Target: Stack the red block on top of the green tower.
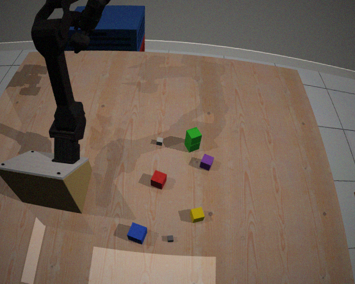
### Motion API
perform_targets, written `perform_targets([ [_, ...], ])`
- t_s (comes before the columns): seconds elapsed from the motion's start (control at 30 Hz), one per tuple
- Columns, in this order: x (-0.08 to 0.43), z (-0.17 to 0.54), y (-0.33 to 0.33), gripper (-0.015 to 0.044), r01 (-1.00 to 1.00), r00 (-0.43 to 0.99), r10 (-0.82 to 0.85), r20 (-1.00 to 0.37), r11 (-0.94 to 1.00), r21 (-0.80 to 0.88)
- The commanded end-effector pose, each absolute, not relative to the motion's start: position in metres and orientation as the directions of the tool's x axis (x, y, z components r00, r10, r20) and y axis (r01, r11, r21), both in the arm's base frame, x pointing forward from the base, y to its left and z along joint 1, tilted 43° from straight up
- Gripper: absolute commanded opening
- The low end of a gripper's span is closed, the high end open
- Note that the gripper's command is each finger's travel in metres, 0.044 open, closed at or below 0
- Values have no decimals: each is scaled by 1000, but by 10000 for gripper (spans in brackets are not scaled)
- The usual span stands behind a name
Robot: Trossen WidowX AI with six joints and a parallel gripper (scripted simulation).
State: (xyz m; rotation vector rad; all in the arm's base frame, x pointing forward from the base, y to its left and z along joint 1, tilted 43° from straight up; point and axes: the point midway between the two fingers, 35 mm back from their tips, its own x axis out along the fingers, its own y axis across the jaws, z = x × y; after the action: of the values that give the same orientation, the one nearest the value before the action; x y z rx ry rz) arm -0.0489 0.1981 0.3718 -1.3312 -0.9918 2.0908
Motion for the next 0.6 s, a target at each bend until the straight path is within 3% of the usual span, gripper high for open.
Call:
perform_targets([
  [0.0, -48, 371, 199, 426, -11, -418, 707, -571, -633, -774],
  [0.3, 3, 339, 232, 440, -313, -300, 706, -642, -708, -633],
  [0.57, 60, 305, 248, 440, -607, -213, 682, -700, -653, -452],
])
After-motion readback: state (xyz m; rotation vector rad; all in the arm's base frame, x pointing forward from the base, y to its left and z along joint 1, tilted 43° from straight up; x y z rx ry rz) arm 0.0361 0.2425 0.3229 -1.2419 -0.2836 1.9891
